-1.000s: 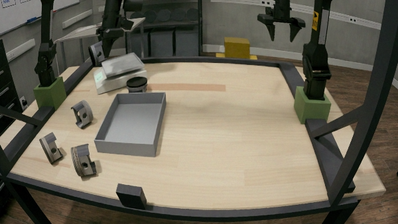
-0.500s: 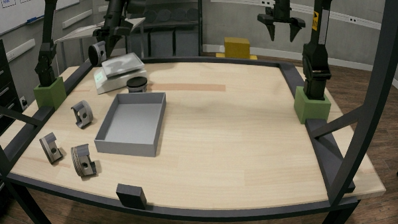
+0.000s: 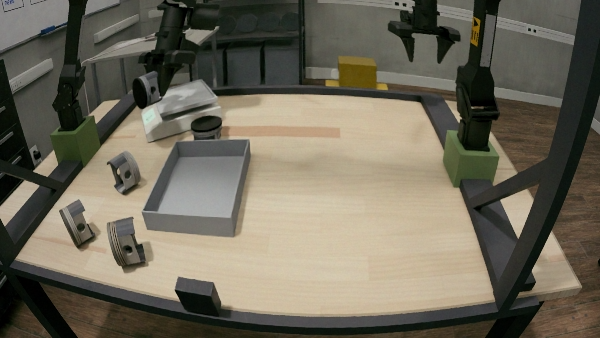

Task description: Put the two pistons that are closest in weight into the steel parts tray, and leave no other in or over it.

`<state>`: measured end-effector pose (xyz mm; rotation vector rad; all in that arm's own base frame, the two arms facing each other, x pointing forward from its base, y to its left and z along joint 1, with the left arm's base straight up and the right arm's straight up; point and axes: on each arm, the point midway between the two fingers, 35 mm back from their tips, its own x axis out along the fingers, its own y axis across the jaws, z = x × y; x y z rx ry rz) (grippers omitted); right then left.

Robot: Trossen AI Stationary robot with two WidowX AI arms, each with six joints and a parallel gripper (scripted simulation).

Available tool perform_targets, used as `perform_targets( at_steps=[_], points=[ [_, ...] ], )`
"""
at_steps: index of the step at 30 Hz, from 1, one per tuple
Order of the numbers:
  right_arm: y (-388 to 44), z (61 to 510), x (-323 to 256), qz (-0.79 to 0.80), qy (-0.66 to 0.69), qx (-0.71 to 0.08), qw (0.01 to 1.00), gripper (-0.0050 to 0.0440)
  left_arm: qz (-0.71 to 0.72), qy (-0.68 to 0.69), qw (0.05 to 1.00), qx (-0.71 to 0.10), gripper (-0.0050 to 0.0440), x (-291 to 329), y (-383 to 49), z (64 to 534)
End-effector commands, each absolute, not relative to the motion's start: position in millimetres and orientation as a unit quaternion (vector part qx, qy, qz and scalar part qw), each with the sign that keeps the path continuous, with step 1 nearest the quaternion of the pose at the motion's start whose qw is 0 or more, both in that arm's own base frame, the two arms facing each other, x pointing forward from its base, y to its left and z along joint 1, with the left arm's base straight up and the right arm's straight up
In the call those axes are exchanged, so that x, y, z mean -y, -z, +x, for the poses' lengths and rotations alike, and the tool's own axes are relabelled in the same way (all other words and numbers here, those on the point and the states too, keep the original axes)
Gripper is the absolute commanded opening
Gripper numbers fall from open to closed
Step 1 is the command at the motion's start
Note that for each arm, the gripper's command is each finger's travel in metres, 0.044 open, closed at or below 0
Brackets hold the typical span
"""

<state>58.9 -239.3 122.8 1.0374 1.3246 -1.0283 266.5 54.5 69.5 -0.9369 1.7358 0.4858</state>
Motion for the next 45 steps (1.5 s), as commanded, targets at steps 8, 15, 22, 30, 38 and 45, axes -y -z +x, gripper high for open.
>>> perform_targets(
  at_steps=[8, 15, 22, 30, 38, 45],
  points=[
    [-131.3, 61.3, 244.4, 0.430, 0.439, -0.552, 0.563, 0.0400, -0.395, -0.200, 0.536, -0.719, 0.0158, -50.4, -61.6, 268.0],
    [-131.3, 61.3, 244.4, 0.430, 0.439, -0.552, 0.563, 0.0400, -0.394, -0.201, 0.530, -0.723, 0.0158, -48.0, -46.2, 266.7],
    [-131.3, 61.3, 244.4, 0.430, 0.439, -0.552, 0.563, 0.0400, -0.394, -0.201, 0.530, -0.723, 0.0158, -46.4, -36.3, 266.0],
    [-131.3, 61.3, 244.4, 0.430, 0.439, -0.552, 0.563, 0.0400, -0.394, -0.201, 0.530, -0.723, 0.0158, -44.4, -24.8, 265.3],
    [-131.3, 61.3, 244.4, 0.430, 0.439, -0.552, 0.563, 0.0400, -0.394, -0.201, 0.530, -0.723, 0.0158, -42.3, -11.7, 264.5],
    [-131.3, 61.3, 244.4, 0.430, 0.439, -0.552, 0.563, 0.0400, -0.394, -0.201, 0.530, -0.723, 0.0158, -41.0, -3.5, 263.9]
  ],
)
